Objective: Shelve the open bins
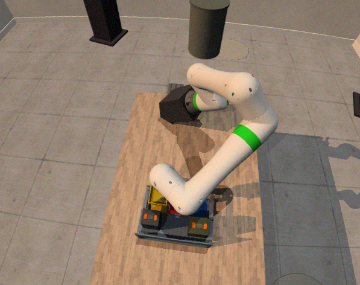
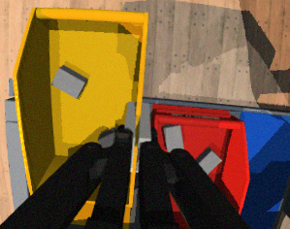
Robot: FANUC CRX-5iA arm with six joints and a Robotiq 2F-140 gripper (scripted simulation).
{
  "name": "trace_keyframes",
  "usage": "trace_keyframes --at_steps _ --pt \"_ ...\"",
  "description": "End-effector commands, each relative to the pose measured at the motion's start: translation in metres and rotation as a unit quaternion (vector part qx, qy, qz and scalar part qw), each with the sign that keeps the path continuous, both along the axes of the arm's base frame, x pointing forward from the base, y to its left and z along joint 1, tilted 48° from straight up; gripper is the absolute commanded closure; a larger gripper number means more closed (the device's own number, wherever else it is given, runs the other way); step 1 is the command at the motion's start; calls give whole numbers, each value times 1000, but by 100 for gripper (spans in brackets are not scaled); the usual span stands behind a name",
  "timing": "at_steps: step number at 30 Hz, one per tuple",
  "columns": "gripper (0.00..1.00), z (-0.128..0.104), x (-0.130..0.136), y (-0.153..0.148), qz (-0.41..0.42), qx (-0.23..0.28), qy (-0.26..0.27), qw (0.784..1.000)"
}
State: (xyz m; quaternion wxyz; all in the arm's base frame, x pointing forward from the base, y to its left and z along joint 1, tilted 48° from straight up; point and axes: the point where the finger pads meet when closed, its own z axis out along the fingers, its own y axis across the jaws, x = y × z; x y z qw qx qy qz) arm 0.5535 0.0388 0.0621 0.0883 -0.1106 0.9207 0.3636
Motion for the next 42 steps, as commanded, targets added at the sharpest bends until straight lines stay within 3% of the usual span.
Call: trace_keyframes --at_steps 1,42 --pt "100 0 0 0 0 0 0 1000" --pt "100 -8 3 8 0 0 0 1000"
